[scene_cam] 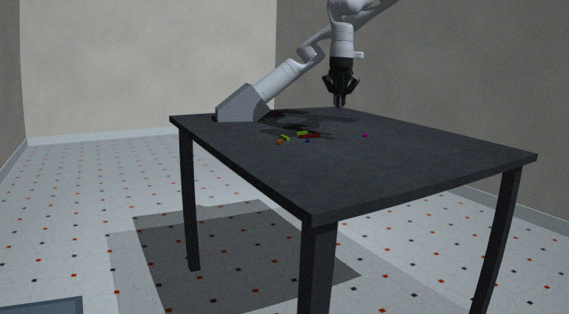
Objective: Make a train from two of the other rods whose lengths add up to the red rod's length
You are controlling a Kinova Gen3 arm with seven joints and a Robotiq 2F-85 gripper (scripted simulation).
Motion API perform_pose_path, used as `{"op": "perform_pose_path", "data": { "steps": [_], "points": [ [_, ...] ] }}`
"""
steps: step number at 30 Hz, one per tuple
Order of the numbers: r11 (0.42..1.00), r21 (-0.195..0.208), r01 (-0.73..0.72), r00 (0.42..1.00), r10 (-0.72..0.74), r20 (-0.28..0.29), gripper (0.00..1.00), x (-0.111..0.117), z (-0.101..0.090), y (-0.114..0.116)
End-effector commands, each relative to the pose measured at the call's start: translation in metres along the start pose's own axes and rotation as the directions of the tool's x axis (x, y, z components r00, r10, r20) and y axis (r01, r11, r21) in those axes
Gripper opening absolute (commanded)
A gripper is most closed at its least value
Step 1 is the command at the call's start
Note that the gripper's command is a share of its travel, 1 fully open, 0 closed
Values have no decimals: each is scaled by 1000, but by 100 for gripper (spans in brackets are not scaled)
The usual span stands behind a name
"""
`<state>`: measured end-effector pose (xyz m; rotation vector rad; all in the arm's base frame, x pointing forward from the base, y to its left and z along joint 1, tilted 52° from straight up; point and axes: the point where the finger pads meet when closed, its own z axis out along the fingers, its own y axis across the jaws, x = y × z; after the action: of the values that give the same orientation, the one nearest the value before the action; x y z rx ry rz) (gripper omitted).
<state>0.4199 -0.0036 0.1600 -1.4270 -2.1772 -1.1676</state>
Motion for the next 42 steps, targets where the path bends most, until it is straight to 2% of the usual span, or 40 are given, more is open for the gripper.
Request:
{"op": "perform_pose_path", "data": {
  "steps": [1, 8, 18, 32, 42],
  "points": [
    [1000, -1, -6, 1000, 6, -4, 5, 0, 0, 1],
    [1000, -1, -8, 1000, 8, -5, 5, 0, 2, 0],
    [1000, 2, -14, 1000, 14, -10, 5, 2, 20, -2],
    [1000, 2, -14, 1000, 14, -10, 5, 3, 77, -1],
    [1000, 1, -11, 1000, 11, -9, 5, 2, 89, 1]
  ]
}}
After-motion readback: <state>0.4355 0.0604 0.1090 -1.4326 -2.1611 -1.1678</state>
